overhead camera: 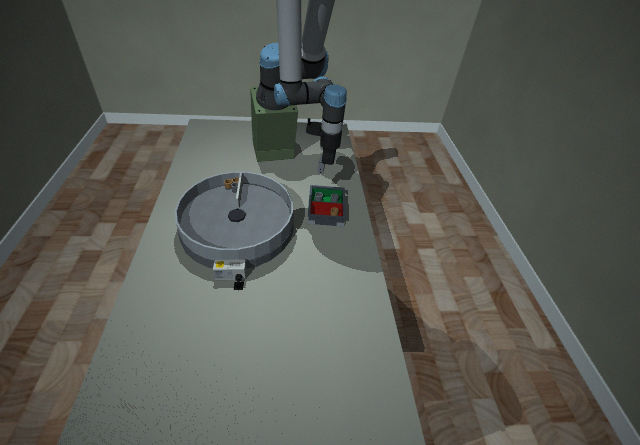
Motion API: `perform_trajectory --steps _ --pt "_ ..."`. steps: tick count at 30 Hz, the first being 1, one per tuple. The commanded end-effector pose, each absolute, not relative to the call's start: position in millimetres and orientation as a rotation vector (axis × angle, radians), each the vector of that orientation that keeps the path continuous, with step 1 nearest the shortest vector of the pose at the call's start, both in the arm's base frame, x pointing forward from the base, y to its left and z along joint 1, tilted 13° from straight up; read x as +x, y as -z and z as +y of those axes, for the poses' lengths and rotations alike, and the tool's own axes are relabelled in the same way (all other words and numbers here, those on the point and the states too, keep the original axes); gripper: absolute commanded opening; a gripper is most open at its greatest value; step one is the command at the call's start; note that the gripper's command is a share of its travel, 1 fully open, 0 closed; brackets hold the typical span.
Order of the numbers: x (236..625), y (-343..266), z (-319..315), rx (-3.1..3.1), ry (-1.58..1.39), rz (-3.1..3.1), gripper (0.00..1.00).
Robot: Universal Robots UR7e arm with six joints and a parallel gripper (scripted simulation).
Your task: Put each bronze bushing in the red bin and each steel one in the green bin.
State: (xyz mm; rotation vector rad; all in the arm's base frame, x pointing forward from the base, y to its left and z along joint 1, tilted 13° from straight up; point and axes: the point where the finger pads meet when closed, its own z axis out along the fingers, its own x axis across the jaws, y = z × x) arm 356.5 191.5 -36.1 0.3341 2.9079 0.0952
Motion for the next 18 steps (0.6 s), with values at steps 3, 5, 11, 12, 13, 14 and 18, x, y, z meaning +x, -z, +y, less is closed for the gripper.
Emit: perform_trajectory --steps 3,5,11,12,13,14,18 --pt "356.8 35.7 191.6 0.334 -0.096 2.907 0.42" --pt "356.8 35.7 191.6 0.334 -0.096 2.907 0.42" --pt "356.8 35.7 191.6 0.334 -0.096 2.907 0.42" --pt "356.8 35.7 191.6 0.334 -0.096 2.907 0.42" --pt "356.8 35.7 191.6 0.334 -0.096 2.907 0.42" --pt "356.9 37.2 180.2 0.336 -0.096 2.907 0.40" --pt "357.3 43.1 136.3 0.344 -0.097 2.906 0.40"
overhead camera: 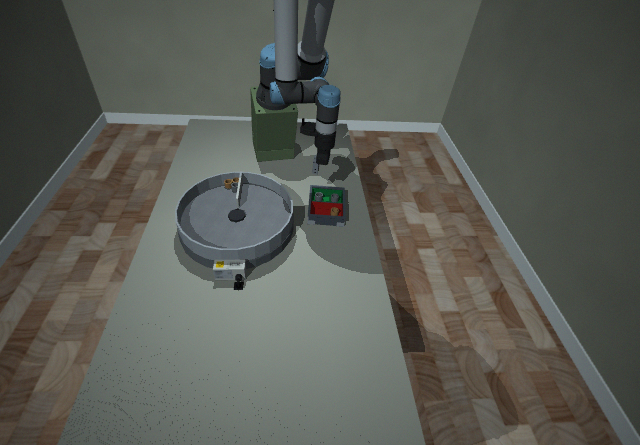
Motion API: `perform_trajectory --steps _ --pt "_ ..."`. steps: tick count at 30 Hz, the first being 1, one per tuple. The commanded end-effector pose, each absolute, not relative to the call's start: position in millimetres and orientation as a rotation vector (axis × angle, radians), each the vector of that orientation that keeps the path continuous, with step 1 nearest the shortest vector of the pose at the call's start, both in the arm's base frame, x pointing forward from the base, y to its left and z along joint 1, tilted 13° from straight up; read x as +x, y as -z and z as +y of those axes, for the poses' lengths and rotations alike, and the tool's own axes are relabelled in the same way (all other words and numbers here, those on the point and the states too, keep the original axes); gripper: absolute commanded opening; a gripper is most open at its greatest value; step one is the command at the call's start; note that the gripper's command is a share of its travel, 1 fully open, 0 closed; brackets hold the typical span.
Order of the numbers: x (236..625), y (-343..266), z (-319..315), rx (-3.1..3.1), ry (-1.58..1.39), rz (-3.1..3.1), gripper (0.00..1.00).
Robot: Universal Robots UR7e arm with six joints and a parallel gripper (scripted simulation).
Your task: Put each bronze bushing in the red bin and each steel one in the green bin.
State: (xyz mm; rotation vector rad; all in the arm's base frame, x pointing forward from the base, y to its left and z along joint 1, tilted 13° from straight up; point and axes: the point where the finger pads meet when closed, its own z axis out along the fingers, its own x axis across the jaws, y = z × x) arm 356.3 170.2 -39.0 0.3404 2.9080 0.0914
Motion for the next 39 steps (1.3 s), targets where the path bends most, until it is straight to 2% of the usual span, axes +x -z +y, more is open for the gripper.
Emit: perform_trajectory --steps 1,4,11,14,20,26,30,34,39 --pt "357.3 43.4 134.6 0.344 -0.097 2.906 0.40" --pt "357.3 43.4 134.6 0.344 -0.097 2.906 0.40" --pt "357.8 51.0 77.5 0.355 -0.098 2.905 0.40" --pt "357.8 51.0 77.5 0.355 -0.098 2.905 0.40" --pt "358.4 58.7 20.5 0.366 -0.099 2.904 0.40" --pt "358.5 60.2 9.1 0.368 -0.099 2.904 0.40" --pt "358.9 66.2 -35.4 0.376 -0.100 2.903 0.40" --pt "358.9 66.3 -36.5 0.376 -0.100 2.903 0.40" --pt "359.3 72.5 -82.1 0.385 -0.101 2.902 0.40"
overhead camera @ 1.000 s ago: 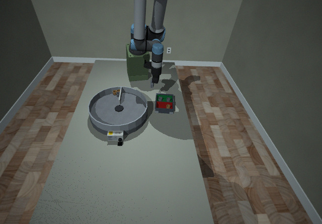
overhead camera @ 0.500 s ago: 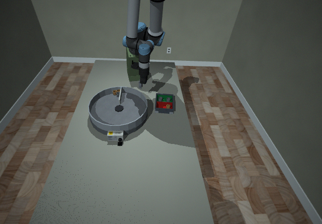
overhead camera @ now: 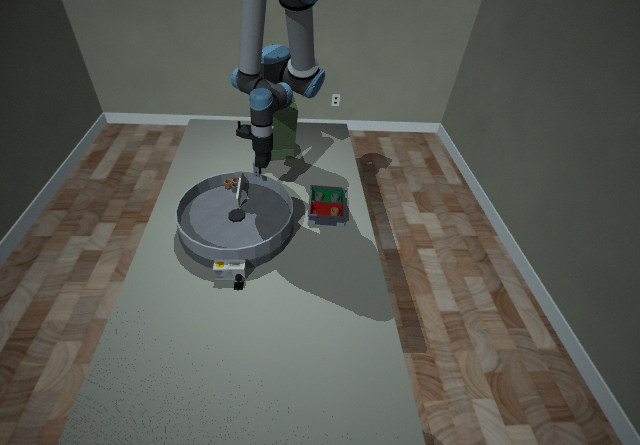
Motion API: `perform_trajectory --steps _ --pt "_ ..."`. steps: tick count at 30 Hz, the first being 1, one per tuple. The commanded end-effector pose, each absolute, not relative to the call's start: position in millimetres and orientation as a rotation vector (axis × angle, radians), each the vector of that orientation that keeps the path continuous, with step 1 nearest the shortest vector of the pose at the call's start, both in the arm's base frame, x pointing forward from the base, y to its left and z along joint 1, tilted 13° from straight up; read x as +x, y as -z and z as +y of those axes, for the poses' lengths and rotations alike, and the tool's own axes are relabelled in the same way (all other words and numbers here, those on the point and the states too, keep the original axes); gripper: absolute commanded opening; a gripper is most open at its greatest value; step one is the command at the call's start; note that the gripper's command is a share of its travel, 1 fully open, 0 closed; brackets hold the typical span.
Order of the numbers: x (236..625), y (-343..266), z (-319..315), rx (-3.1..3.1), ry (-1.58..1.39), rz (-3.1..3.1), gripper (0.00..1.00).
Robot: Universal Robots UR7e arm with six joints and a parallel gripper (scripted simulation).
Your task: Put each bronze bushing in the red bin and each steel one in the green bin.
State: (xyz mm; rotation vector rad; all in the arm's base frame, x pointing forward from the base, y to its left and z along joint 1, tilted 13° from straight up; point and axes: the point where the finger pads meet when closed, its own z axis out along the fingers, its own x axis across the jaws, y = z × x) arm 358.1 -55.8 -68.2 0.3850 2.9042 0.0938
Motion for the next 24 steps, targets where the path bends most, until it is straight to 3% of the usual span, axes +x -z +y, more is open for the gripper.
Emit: perform_trajectory --steps 1,6,12,24 --pt "359.4 74.0 -93.5 0.387 -0.101 2.902 0.40" --pt "359.4 74.0 -93.5 0.387 -0.101 2.902 0.40" --pt "360.0 81.6 -150.6 0.397 -0.103 2.901 0.40" --pt "360.0 81.6 -150.6 0.397 -0.103 2.901 0.40"
